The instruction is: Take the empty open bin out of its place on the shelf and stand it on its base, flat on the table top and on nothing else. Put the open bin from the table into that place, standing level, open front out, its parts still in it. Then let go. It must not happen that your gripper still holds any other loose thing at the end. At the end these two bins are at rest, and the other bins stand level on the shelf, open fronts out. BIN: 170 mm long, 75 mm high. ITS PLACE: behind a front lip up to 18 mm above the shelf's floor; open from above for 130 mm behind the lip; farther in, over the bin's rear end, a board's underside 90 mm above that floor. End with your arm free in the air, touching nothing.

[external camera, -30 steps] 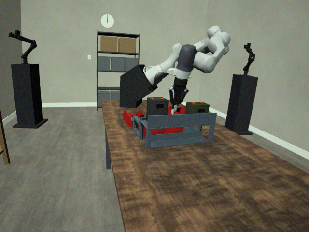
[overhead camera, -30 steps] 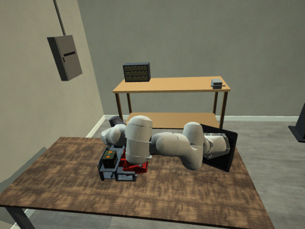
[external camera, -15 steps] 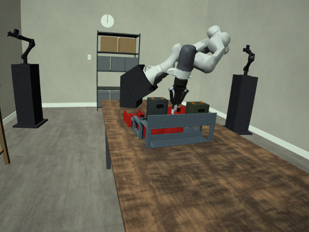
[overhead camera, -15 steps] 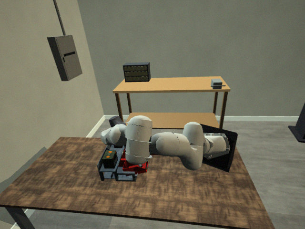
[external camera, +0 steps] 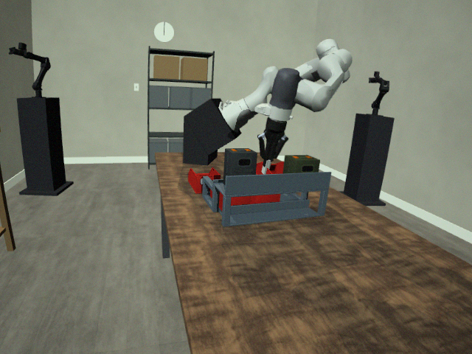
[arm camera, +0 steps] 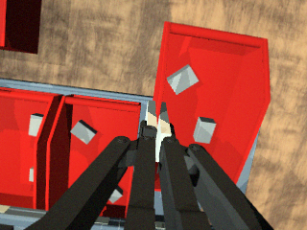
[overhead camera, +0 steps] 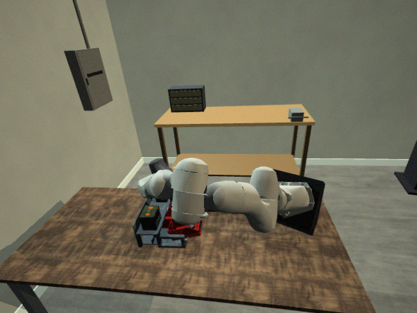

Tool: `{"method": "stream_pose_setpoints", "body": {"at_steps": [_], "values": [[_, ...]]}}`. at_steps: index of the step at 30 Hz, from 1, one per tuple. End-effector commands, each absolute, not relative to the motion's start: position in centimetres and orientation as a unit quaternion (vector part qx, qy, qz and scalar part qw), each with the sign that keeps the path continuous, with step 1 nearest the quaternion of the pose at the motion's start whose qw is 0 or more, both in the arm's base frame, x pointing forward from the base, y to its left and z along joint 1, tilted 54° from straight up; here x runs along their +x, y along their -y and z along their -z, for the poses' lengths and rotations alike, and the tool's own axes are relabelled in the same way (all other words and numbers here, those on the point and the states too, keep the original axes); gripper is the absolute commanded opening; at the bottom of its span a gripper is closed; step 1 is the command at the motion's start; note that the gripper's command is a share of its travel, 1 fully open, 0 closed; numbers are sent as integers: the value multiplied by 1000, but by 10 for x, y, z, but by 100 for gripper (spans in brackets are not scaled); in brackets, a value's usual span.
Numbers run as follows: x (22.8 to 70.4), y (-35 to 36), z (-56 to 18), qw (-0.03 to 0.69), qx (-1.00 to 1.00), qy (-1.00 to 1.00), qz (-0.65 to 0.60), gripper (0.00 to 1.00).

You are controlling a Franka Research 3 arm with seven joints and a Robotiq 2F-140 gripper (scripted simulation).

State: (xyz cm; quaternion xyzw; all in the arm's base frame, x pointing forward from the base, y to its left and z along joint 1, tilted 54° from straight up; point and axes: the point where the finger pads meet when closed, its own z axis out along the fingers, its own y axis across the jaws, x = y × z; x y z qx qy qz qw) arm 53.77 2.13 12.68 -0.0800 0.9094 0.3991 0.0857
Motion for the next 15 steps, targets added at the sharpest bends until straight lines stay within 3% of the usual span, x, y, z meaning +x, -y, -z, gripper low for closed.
{"method": "stream_pose_setpoints", "body": {"at_steps": [1,15], "values": [[537,-21,-127,84,-79,-910,-399,0],[538,-23,-124,84,-79,-910,-399,0]]}}
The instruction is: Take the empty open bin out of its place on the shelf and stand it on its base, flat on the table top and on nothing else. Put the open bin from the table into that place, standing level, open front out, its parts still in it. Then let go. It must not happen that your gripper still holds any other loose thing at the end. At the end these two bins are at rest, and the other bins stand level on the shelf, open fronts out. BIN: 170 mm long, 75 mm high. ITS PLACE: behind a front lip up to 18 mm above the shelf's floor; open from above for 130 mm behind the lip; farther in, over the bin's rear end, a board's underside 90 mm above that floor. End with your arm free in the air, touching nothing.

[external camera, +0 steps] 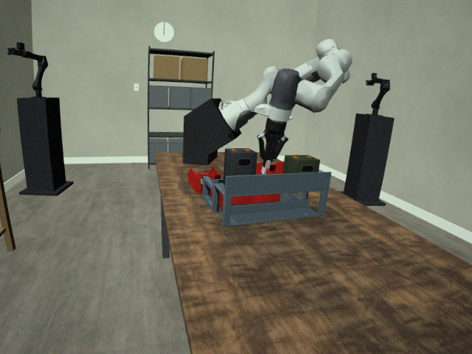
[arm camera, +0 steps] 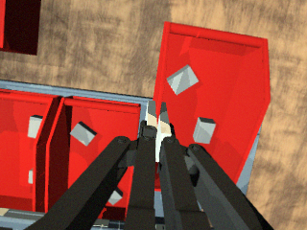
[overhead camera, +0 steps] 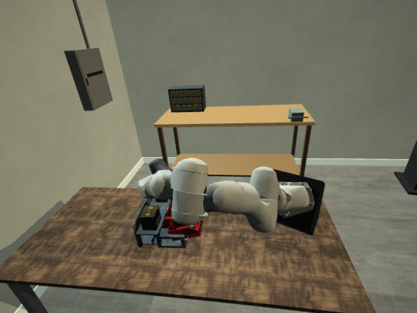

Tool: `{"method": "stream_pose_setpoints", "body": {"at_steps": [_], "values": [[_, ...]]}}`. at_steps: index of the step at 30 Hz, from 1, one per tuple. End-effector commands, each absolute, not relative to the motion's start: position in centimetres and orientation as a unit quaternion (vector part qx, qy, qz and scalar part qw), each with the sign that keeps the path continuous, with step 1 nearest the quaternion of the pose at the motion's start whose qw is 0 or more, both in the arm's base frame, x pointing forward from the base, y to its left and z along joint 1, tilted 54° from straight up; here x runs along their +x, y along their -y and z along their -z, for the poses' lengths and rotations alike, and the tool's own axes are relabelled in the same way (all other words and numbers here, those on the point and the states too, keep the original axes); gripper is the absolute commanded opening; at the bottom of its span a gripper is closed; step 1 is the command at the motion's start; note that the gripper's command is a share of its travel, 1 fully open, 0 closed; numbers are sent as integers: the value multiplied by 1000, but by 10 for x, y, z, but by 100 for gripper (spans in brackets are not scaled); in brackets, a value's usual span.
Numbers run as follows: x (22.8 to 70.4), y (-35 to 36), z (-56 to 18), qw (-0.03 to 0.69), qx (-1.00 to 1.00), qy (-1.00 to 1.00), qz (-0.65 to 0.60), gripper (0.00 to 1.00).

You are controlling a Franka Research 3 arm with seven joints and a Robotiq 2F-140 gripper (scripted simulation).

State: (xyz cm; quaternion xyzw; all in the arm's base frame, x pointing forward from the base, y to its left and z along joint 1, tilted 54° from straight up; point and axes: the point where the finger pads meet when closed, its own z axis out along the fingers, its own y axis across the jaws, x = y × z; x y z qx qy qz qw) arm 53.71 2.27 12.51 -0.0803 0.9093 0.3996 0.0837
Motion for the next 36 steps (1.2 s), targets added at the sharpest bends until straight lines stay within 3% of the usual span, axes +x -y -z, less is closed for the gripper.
{"method": "stream_pose_setpoints", "body": {"at_steps": [1,36], "values": [[538,-23,-124,84,-79,-910,-399,0],[543,-35,-114,84,-79,-909,-401,0]]}}
